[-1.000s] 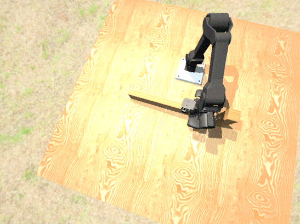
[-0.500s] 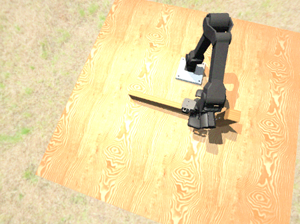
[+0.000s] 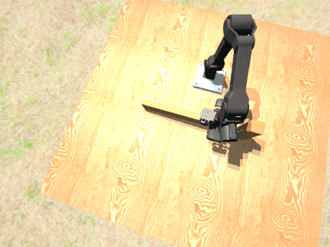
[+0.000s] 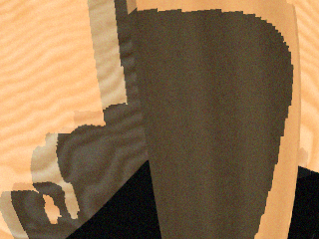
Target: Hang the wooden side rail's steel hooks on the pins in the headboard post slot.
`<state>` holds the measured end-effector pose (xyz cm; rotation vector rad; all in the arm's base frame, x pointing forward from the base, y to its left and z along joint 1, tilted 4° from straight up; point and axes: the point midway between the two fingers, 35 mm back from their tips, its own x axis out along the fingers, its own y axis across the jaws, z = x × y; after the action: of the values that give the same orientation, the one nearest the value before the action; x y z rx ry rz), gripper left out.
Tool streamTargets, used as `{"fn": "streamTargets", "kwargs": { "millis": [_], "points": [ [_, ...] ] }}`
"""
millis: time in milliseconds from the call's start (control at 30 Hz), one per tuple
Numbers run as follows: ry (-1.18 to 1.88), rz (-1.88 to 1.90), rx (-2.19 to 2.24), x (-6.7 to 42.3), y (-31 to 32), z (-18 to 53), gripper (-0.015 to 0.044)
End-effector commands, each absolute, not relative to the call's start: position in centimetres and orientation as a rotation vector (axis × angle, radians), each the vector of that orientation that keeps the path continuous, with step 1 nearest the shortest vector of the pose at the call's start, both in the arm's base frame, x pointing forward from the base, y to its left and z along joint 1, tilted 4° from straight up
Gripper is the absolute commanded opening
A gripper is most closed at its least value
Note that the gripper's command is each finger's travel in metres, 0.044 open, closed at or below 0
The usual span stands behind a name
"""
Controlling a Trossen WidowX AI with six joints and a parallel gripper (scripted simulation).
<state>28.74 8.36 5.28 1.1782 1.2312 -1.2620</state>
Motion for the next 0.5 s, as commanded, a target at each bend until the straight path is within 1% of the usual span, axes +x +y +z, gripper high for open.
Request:
{"fn": "streamTargets", "kwargs": {
  "millis": [0, 467],
  "points": [
    [1.227, -1.261, 1.188, 28.99, 8.51, 5.49, 0.0],
    [1.227, -1.261, 1.188, 29.03, 8.67, 5.45, 0.0]
  ]
}}
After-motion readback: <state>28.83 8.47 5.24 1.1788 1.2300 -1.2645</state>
